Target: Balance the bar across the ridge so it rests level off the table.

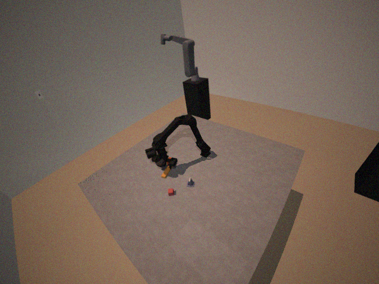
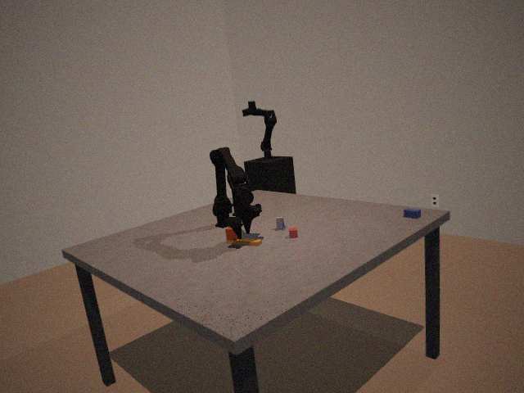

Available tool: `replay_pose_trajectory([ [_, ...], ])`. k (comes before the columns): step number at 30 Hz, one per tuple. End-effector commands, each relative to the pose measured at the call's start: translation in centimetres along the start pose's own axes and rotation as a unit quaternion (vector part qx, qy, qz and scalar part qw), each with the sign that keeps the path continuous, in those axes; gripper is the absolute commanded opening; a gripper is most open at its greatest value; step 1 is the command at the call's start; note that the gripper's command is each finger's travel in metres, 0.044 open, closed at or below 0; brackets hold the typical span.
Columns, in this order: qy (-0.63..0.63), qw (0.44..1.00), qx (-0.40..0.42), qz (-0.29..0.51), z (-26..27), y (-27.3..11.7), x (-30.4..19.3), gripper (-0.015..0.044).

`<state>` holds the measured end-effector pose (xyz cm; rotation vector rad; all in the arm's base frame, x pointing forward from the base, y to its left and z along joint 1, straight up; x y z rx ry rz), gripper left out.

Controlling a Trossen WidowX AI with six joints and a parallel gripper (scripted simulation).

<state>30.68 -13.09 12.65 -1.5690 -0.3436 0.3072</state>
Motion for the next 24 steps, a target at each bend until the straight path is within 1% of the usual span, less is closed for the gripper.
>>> replay_pose_trajectory([
  [1,-0.002,1.0,0.003,-0.001,0.1,0.5,0.0,0.0315],
  [15,-0.002,1.0,0.003,-0.001,0.1,2.7,0.0,0.0315],
  [24,-0.002,1.0,0.003,-0.001,0.1,2.8,0.0,0.0315],
])
Point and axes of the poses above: the point midway between the two fingers, 35 mm back from their tips, its own y axis out along the fingers, its own z axis across the jaws, x = y × z, the point moved 5 cm from there along -y, back along the fingers, and after that the axes turned 5 degrees about -y, right-handed, at the moved point
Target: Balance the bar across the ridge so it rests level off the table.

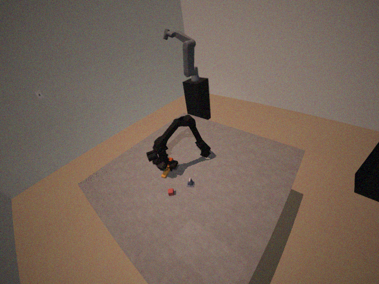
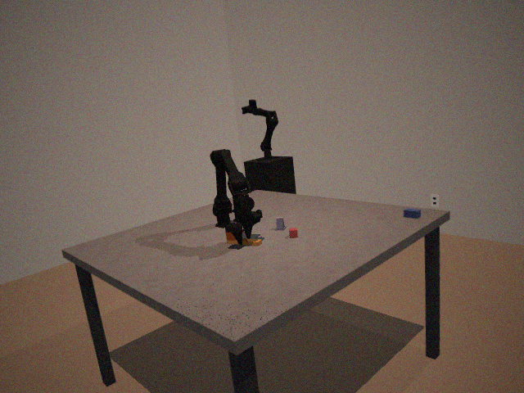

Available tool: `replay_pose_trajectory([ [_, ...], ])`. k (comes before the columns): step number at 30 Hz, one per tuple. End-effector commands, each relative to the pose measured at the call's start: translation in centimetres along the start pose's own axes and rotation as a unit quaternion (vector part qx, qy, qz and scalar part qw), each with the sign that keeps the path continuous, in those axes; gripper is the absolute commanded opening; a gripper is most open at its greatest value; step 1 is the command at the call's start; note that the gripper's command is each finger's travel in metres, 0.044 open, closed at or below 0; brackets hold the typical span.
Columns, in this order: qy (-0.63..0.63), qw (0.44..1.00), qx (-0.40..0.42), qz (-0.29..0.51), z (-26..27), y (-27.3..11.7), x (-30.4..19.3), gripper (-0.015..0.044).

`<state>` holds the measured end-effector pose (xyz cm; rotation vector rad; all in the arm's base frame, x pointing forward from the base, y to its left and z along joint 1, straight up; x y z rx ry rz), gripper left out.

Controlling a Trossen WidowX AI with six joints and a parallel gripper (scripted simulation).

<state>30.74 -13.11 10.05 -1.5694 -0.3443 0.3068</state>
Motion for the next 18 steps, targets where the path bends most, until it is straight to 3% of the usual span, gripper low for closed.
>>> replay_pose_trajectory([
  [1,-0.002,1.0,0.003,-0.001,0.12,0.18,-0.03,0.0315],
  [6,-0.002,1.0,0.003,-0.001,0.12,0.18,-0.03,0.0315],
  [12,0.0,1.0,0.001,0.001,0.03,0.05,-0.03,0.0157],
  [18,0.0,1.0,0.001,0.001,0.03,0.05,-0.03,0.0117],
])
Point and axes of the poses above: the point midway between the two fingers, 35 mm back from their tips, its own y axis out along the fingers, its own z axis across the jaws, x = y × z, the point moved 5 cm from there along -y, back along the fingers, and after that the axes turned 5 degrees about -y, right-handed, at the moved point
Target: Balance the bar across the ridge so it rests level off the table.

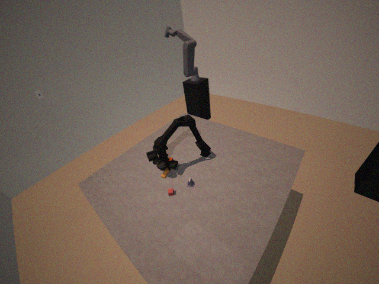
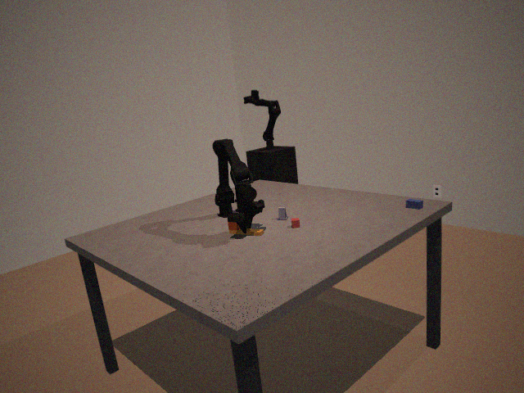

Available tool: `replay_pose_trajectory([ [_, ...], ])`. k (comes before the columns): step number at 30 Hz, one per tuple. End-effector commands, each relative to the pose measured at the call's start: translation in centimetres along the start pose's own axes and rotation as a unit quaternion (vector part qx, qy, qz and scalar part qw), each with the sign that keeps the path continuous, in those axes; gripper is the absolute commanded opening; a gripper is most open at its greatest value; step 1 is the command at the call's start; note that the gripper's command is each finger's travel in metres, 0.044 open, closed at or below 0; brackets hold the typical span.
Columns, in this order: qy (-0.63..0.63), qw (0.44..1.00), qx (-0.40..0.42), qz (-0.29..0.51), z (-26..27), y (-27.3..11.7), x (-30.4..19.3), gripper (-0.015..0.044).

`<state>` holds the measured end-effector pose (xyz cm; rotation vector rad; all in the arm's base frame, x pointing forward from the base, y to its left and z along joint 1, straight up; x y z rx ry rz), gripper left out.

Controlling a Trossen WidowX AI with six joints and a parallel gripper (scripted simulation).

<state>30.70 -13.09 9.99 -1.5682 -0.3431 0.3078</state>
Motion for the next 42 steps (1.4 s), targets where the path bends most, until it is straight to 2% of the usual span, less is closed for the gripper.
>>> replay_pose_trajectory([
  [1,0.0,1.0,0.0,0.0,0.0,0.0,0.0,0.0111],
  [5,0.0,1.0,0.0,0.0,-0.1,-0.6,0.1,0.0006],
  [6,0.0,1.0,0.0,0.0,-0.1,-0.9,0.1,0.0],
  [42,-0.002,1.0,0.003,-0.001,0.0,-10.0,0.0,0.0],
])
Point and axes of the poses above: the point midway between the two fingers, 35 mm back from their tips, its own y axis out along the fingers, its own z axis across the jaws, x = y × z, the point moved 5 cm from there along -y, back along the fingers, and after that the axes turned 5 degrees about -y, right-handed, at the moved point
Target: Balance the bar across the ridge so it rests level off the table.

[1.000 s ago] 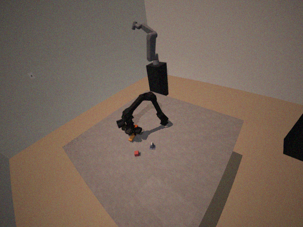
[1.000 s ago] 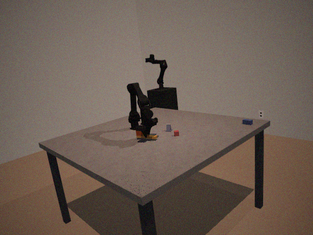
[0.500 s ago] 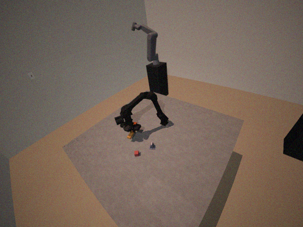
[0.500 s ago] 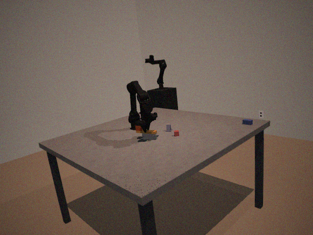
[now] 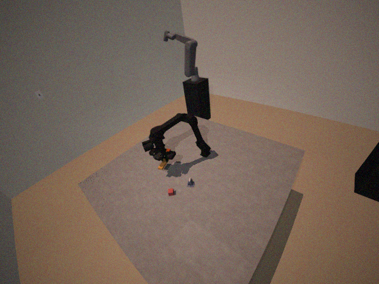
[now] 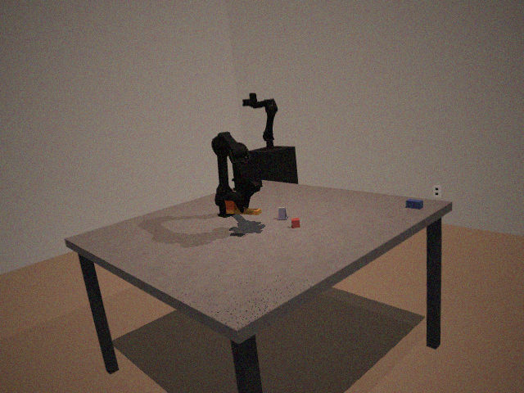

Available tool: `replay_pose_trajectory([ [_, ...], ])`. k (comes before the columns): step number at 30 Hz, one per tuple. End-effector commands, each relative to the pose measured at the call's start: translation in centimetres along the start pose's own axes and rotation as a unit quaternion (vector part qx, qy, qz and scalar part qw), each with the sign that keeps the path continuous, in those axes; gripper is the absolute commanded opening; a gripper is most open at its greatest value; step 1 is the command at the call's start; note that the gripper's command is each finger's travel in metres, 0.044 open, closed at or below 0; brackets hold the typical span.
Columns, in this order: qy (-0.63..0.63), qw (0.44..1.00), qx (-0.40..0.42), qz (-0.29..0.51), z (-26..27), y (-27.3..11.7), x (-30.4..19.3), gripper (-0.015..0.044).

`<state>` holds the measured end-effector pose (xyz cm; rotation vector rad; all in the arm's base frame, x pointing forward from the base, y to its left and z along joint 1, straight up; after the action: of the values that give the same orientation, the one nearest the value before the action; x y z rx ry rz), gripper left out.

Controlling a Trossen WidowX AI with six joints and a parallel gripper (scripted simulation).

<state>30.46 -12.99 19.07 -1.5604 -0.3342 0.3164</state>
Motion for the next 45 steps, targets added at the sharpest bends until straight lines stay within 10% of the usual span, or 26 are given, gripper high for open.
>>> replay_pose_trajectory([
  [1,-0.002,1.0,-0.002,-0.006,0.1,-1.0,0.0,0.0],
  [45,0.479,0.878,0.008,-0.007,13.5,-1.4,9.2,0.0],
])
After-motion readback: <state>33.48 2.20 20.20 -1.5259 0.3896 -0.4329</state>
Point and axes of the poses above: the point midway between the two fingers, 35 mm back from their tips, its own y axis out along the fingers, its own z axis across the jaws, x = y × z, the point moved 5 cm from there along -y, back along the fingers, and after that the axes turned 5 degrees about -y, right-handed, at the moved point
